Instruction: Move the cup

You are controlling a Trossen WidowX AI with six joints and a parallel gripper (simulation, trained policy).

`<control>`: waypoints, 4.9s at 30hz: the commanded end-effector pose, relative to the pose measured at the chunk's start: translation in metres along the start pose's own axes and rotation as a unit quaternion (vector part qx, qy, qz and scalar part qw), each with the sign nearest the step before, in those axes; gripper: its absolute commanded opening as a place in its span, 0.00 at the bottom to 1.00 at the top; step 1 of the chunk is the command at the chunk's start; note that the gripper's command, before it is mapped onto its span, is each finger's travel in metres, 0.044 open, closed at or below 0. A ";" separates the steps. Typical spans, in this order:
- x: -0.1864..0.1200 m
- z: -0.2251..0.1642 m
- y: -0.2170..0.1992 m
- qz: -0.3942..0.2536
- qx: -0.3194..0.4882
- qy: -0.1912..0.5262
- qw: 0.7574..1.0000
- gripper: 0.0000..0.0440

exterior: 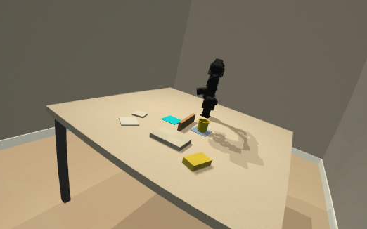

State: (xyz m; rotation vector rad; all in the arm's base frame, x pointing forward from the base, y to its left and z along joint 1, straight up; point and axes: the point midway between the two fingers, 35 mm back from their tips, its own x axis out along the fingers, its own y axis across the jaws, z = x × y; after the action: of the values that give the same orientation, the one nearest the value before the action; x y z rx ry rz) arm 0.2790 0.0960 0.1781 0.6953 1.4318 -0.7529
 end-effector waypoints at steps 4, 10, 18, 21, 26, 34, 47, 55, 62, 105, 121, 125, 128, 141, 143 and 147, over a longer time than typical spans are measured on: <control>0.023 -0.001 -0.005 -0.036 0.014 0.000 0.999 0.41; 0.040 -0.002 -0.007 -0.055 0.020 -0.001 0.998 0.43; 0.064 -0.004 -0.009 -0.074 0.020 -0.001 0.997 0.45; 0.073 -0.004 -0.010 -0.079 0.017 -0.001 0.997 0.45; 0.089 -0.005 -0.012 -0.087 0.009 0.000 0.996 0.45; 0.115 -0.008 -0.016 -0.094 -0.016 0.006 0.995 0.42; 0.112 -0.001 -0.017 -0.075 -0.036 -0.004 0.996 0.00; 0.095 0.004 -0.017 -0.056 -0.021 -0.007 0.998 0.00; 0.074 0.011 -0.020 -0.036 0.008 -0.010 0.999 0.00; 0.020 0.134 -0.044 0.078 0.186 -0.080 0.976 0.00; 0.053 0.164 -0.069 0.077 0.224 -0.092 0.967 0.00; 0.063 0.167 -0.075 0.075 0.230 -0.093 0.966 0.00; 0.071 0.168 -0.079 0.074 0.234 -0.093 0.965 0.00; 0.104 0.159 -0.099 0.056 0.249 -0.083 0.963 0.09; 0.108 0.158 -0.102 0.051 0.252 -0.081 0.963 0.12; 0.114 0.156 -0.107 0.048 0.257 -0.080 0.962 0.17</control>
State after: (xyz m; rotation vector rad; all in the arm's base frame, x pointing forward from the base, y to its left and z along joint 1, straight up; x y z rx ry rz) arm 0.2921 -0.0947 0.0779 1.0660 1.0488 -1.0771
